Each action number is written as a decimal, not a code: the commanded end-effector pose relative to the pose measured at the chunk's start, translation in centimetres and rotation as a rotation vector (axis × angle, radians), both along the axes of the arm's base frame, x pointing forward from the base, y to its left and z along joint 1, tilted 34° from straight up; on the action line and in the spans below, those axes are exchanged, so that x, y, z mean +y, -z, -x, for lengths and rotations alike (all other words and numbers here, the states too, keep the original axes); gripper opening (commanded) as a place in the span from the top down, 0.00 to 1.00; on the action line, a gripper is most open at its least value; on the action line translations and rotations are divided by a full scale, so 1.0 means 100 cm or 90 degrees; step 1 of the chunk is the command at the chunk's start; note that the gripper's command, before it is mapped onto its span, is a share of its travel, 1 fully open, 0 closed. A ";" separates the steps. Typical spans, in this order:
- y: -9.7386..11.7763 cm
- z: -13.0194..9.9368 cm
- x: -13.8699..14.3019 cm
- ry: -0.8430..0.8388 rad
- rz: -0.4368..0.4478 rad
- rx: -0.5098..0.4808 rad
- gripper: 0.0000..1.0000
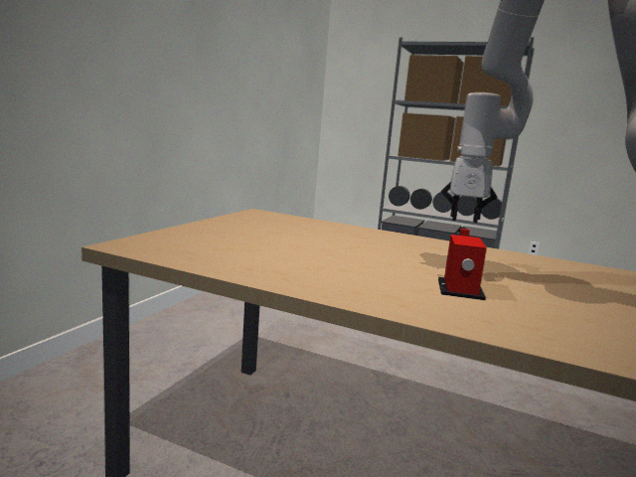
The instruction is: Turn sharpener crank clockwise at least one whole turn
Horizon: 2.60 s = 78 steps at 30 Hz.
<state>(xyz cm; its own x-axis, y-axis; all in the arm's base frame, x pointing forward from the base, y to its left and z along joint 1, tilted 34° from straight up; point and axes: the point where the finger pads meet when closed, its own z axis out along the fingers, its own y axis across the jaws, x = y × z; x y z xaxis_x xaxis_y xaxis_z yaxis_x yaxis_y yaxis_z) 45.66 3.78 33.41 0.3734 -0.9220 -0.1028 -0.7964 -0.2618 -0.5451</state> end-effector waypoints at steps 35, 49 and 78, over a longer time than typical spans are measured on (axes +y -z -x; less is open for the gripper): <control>0.005 -0.004 0.002 0.000 0.000 -0.001 0.46; 0.004 -0.004 0.002 0.000 0.000 -0.001 0.46; 0.012 -0.008 0.004 0.000 0.000 -0.001 0.46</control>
<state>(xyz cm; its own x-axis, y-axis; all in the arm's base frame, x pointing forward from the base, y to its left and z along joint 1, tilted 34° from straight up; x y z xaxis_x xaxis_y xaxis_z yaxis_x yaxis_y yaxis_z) 46.30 4.10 32.46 0.3736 -0.9219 -0.1028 -0.7961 -0.2618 -0.5456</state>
